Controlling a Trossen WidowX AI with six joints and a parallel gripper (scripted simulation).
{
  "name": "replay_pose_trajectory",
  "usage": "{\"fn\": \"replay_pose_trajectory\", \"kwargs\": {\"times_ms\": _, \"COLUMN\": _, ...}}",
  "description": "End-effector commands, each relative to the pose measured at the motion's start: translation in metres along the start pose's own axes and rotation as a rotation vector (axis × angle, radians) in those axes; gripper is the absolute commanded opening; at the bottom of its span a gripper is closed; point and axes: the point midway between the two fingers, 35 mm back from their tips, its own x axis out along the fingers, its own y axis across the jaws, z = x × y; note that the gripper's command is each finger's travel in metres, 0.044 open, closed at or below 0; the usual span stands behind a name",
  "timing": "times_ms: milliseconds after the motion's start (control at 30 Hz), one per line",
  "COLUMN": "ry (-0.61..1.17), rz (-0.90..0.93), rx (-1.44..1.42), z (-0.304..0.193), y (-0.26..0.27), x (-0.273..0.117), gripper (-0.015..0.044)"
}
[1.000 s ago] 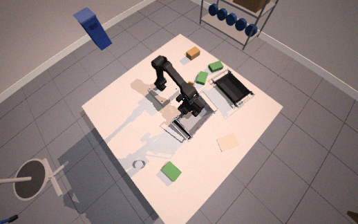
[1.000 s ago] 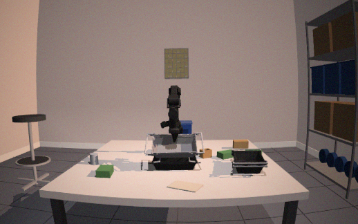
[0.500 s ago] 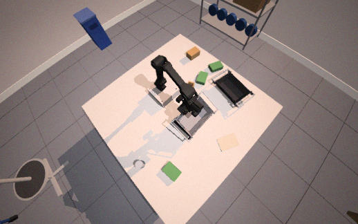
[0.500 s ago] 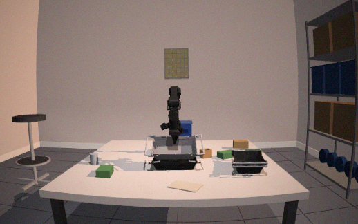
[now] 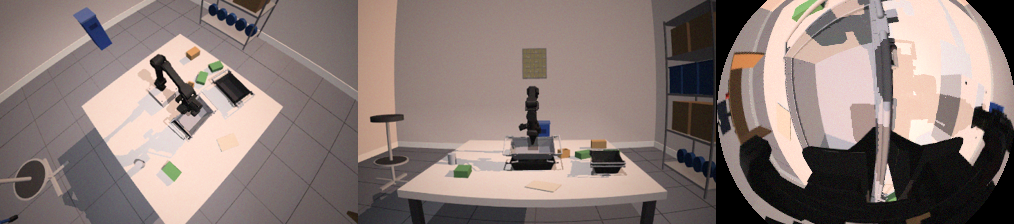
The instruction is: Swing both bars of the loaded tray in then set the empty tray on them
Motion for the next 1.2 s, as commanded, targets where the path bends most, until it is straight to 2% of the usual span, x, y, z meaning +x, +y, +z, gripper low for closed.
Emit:
{"fn": "replay_pose_trajectory", "kwargs": {"times_ms": 0, "ry": -0.001, "rz": -0.016, "rx": 0.001, "z": 0.0, "y": -0.005, "x": 0.004, "gripper": 0.0}}
{"fn": "replay_pose_trajectory", "kwargs": {"times_ms": 1167, "ry": -0.001, "rz": -0.016, "rx": 0.001, "z": 0.0, "y": -0.013, "x": 0.018, "gripper": 0.0}}
